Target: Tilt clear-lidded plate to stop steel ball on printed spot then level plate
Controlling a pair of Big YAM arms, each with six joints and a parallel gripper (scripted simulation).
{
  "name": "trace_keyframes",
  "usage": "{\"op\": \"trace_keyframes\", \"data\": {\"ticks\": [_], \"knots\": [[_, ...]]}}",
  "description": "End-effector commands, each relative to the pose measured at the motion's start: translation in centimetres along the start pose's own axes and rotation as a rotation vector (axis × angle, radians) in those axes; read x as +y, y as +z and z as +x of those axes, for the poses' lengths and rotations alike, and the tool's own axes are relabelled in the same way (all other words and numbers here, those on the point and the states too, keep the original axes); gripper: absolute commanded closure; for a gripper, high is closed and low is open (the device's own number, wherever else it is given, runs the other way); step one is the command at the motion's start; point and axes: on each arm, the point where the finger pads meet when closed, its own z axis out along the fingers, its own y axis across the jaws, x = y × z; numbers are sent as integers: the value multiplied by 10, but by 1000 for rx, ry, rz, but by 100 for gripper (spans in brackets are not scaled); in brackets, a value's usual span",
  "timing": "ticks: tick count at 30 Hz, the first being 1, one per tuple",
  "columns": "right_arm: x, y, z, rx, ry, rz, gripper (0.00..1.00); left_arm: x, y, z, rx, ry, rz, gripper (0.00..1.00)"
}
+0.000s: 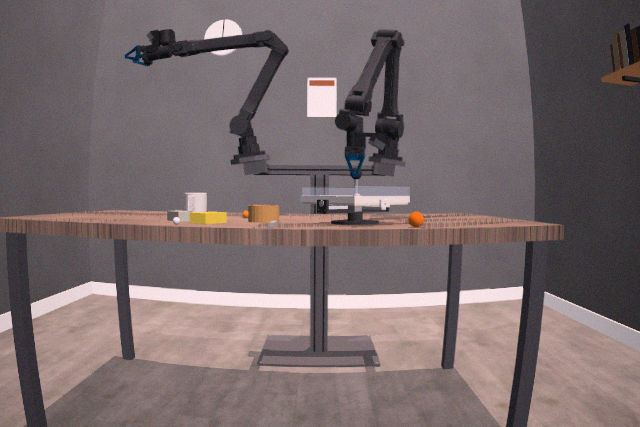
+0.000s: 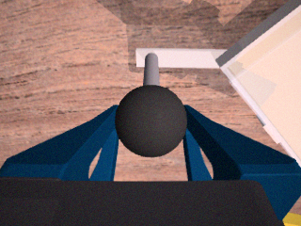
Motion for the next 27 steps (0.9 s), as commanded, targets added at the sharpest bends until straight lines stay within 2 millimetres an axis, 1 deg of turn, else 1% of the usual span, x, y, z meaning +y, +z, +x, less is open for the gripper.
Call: {"op": "trace_keyframes", "data": {"ticks": [1, 13, 27], "knots": [[-4, -4, -48, -91, -11, 5, 0, -19, -22, 13, 19, 17, 53, 100], [-4, -4, -48, -91, -11, 5, 0, -20, -23, 12, 19, 21, 55, 100], [-4, -4, -48, -91, -11, 5, 0, -17, -22, 11, 17, 25, 49, 100]]}}
